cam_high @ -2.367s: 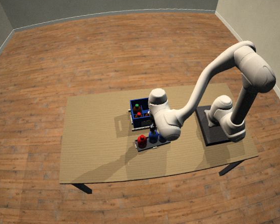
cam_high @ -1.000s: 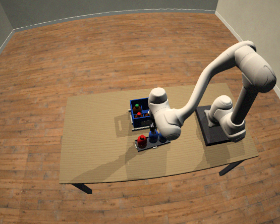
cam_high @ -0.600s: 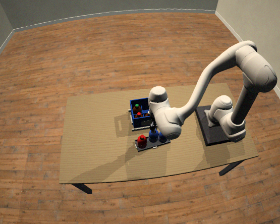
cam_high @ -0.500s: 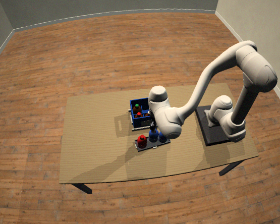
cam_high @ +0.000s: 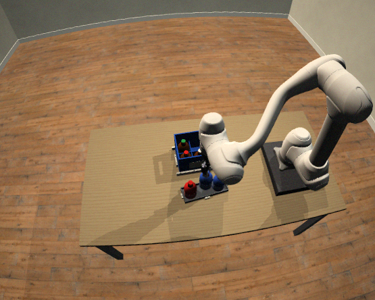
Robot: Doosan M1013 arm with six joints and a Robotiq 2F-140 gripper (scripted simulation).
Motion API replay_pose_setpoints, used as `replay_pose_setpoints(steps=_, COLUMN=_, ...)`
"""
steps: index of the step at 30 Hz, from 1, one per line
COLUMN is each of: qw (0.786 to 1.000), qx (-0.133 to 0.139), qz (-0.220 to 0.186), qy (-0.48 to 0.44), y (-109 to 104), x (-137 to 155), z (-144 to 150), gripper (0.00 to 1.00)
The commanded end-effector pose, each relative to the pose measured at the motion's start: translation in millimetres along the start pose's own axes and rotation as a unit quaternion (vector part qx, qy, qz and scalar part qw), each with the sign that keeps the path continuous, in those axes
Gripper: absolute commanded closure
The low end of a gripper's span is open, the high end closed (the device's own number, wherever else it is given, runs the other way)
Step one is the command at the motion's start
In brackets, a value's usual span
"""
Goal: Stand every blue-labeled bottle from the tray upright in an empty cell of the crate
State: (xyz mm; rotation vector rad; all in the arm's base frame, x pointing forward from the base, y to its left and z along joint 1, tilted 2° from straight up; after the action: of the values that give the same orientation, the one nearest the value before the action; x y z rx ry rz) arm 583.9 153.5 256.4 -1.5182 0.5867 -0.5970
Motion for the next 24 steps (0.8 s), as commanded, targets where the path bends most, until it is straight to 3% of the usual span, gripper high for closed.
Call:
replay_pose_setpoints(steps=1, qw=1.000, qx=0.000, qz=0.000, qy=0.000, y=-1.8, x=0.0, z=0.0, gripper=1.00)
replay_pose_setpoints(steps=24, qw=1.000, qx=0.000, qz=0.000, qy=0.000, y=-5.2, x=0.0, z=0.0, gripper=1.00)
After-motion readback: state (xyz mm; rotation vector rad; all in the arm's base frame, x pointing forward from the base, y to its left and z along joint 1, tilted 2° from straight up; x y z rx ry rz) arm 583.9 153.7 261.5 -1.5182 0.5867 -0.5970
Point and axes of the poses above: the point where the finger pads meet when closed, its own y axis out along the fingers, its own z axis across the jaws, x = y × z, the point moved 7 cm from there along -y, back along the fingers, and after that the axes turned 11 degrees about y, right-handed, at the moved point
